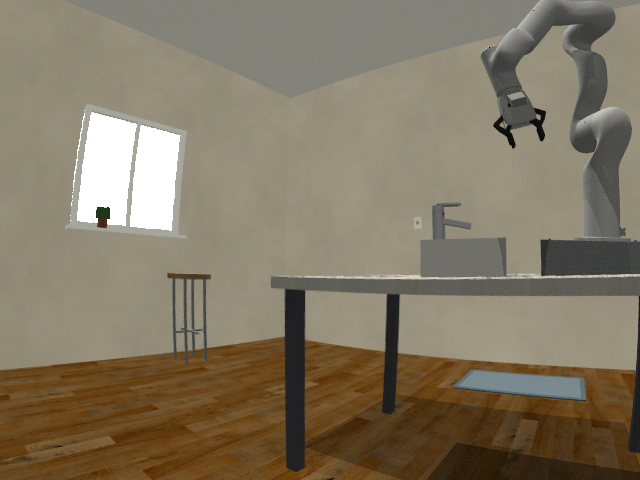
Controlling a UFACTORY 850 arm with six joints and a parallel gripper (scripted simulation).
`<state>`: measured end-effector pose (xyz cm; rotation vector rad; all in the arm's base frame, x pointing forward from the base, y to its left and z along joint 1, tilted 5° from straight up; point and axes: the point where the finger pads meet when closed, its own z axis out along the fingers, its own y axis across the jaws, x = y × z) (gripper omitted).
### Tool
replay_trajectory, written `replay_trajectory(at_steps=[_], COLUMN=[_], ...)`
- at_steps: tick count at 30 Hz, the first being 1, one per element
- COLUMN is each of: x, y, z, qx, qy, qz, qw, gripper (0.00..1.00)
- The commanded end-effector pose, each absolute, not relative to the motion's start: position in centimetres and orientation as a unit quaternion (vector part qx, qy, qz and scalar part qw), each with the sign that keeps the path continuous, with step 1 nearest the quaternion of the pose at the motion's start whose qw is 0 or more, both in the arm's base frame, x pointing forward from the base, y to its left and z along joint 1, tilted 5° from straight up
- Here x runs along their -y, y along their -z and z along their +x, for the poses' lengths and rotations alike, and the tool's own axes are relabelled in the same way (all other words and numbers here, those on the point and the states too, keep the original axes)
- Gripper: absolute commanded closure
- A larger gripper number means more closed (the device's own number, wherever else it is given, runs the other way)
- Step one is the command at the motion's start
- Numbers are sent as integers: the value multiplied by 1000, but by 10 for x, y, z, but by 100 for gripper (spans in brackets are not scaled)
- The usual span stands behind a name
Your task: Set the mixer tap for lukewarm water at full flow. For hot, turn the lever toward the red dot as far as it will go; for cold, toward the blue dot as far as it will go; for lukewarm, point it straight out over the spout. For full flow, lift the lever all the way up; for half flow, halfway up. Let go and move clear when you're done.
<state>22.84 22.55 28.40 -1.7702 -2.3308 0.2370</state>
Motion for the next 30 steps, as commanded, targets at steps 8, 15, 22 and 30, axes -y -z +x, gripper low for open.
replay_trajectory(at_steps=[8, 15, 22, 30], x=[-226, -226, -214, -153], y=[-285, -285, -282, -271], z=[229, 229, 283, 392], qx=[790, 790, 746, 607], qy=[-79, -79, -70, -45], qz=[-600, -600, -656, -790], qw=[102, 102, 94, 71], gripper=[0, 0, 0, 0])
